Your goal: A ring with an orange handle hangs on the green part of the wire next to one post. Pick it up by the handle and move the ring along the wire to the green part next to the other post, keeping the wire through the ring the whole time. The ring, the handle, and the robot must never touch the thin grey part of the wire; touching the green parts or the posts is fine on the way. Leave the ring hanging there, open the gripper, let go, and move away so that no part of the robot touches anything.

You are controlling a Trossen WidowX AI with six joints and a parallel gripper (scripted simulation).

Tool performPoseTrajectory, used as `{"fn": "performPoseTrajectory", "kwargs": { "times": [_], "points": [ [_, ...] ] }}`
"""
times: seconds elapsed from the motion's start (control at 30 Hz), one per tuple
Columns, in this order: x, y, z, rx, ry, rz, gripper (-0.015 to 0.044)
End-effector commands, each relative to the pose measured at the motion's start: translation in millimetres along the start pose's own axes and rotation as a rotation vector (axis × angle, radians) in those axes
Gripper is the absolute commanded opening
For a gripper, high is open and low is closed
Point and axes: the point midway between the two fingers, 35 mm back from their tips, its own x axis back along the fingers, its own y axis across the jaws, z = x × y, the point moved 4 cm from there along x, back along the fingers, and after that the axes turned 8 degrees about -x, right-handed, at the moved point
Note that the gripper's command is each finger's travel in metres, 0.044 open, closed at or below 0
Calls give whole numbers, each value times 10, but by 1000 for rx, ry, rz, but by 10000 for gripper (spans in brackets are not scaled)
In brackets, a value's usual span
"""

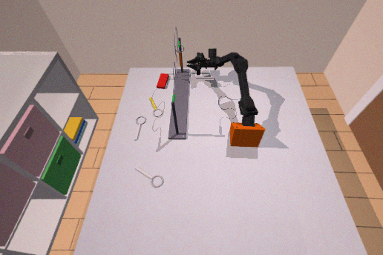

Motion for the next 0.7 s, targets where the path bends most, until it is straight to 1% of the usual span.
{"fn": "performPoseTrajectory", "kwargs": {
  "times": [0.0, 0.67],
  "points": [
    [-69, -8, -17, -4, -1, 1, 160],
    [-387, -31, -17, -5, -3, 3, 160]
  ]
}}
